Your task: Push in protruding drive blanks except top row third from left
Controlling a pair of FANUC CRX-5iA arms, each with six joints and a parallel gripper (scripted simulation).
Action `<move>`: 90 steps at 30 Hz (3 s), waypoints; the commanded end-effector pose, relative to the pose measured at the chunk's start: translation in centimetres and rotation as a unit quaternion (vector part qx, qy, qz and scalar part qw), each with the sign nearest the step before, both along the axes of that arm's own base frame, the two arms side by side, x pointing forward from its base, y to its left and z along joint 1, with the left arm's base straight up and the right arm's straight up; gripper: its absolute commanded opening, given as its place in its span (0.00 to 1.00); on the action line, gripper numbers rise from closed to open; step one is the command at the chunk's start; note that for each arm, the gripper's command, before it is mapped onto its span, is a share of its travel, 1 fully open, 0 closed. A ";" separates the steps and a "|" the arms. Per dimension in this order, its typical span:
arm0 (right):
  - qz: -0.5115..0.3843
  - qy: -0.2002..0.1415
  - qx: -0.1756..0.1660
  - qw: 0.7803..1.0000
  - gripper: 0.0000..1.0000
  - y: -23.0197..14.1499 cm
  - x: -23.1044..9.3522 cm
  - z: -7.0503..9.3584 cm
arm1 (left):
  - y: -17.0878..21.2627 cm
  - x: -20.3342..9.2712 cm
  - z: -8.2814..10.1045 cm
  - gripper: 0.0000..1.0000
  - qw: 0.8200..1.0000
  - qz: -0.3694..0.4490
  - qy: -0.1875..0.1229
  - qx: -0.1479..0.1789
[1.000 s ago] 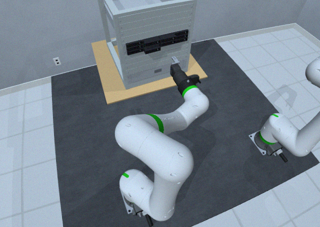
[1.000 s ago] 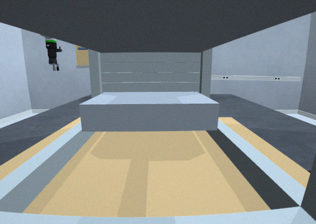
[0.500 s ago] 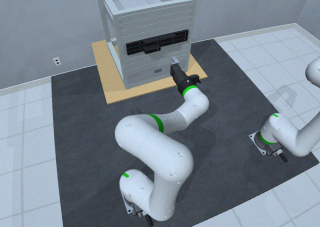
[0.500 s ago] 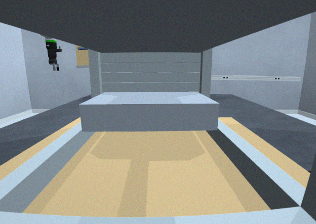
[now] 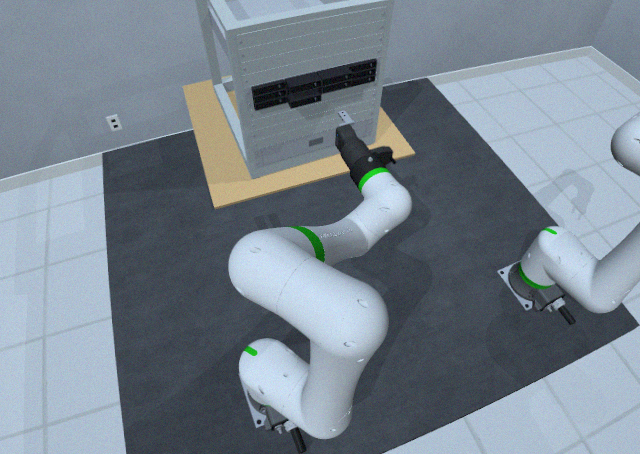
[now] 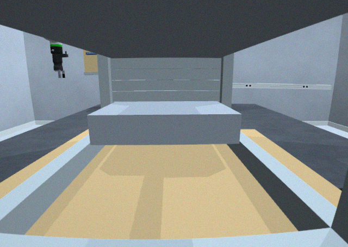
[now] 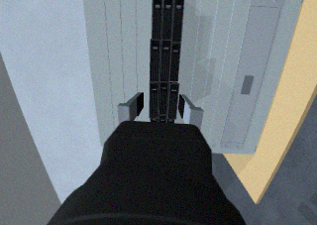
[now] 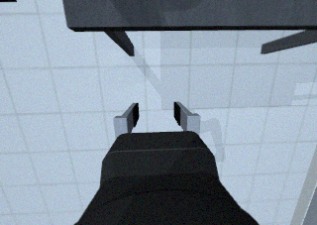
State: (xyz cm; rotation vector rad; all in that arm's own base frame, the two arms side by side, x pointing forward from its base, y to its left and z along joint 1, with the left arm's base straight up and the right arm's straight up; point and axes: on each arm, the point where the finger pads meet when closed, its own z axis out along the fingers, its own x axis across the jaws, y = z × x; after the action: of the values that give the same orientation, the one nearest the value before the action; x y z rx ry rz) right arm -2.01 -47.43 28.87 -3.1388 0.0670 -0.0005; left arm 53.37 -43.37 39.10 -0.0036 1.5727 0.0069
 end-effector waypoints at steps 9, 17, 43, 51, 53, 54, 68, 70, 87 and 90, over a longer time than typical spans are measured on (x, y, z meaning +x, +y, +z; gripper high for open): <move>0.000 0.000 -0.001 1.000 1.00 0.0 0.0 0.1 | 2.3 4.4 -0.1 1.00 1.000 0.000 -0.001 -0.001; 0.000 0.000 -0.001 1.000 1.00 0.0 0.0 0.1 | 4.5 8.6 -0.3 1.00 1.000 0.000 -0.001 -0.001; 0.000 0.000 -0.001 1.000 1.00 0.0 0.0 0.1 | 6.5 12.6 -0.5 1.00 1.000 0.000 -0.001 -0.001; 0.000 0.000 -0.001 1.000 1.00 0.0 0.0 0.1 | 6.5 12.6 -0.5 1.00 1.000 0.000 -0.001 -0.001; 0.000 0.000 -0.001 1.000 1.00 0.0 0.0 0.1 | 6.5 12.6 -0.5 1.00 1.000 0.000 -0.001 -0.001; 0.000 0.000 -0.001 1.000 1.00 0.0 0.0 0.1 | 6.5 12.6 -0.5 1.00 1.000 0.000 -0.001 -0.001; 0.000 0.000 -0.001 1.000 1.00 0.0 0.0 0.1 | 6.5 12.6 -0.5 1.00 1.000 0.000 -0.001 -0.001; 0.000 0.000 -0.001 1.000 1.00 0.0 0.0 0.1 | 6.5 12.6 -0.5 1.00 1.000 0.000 -0.001 -0.001; 0.000 0.000 -0.001 1.000 1.00 0.0 0.0 0.1 | 6.5 12.6 -0.5 1.00 1.000 0.000 -0.001 -0.001; 0.000 0.000 -0.001 1.000 1.00 0.0 0.0 0.1 | 6.5 12.6 -0.5 1.00 1.000 0.000 -0.001 -0.001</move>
State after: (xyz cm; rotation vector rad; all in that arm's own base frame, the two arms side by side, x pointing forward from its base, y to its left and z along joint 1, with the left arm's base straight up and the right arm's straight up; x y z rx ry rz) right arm -2.01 -47.43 28.87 -3.1388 0.0670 -0.0005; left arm 65.93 -36.83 38.49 -0.0037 1.5724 0.0055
